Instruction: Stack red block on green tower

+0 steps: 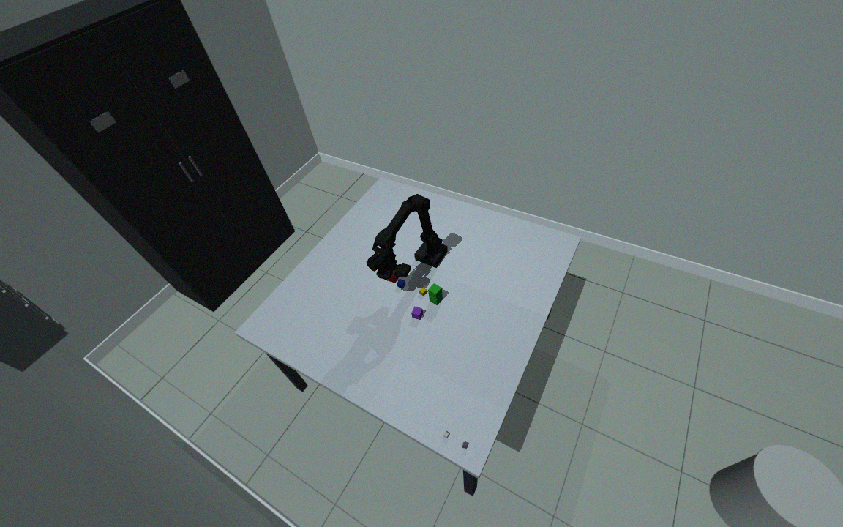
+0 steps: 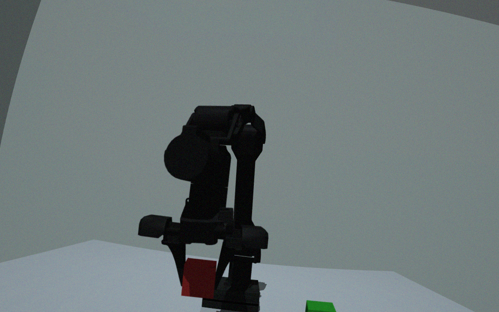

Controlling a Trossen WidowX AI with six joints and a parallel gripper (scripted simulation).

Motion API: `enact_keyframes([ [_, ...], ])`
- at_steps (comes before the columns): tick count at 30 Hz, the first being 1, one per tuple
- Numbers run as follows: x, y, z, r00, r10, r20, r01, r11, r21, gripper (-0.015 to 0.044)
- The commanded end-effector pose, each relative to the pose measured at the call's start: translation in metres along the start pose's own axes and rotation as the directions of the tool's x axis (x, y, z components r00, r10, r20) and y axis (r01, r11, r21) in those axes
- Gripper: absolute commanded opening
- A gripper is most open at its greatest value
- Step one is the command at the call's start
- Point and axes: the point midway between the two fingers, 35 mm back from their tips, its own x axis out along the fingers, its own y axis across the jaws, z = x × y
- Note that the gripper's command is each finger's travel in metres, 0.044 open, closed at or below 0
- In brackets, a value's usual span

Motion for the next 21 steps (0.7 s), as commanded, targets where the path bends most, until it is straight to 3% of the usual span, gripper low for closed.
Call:
enact_keyframes([
  [1,-0.006,0.000,-0.001,1.000,-0.003,-0.004,0.003,1.000,0.004,0.0000],
  [7,-0.006,0.003,0.000,1.000,-0.003,-0.004,0.003,1.000,0.006,0.0000],
  [21,-0.008,0.071,0.006,1.000,0.003,0.001,-0.003,1.000,0.021,0.0000],
])
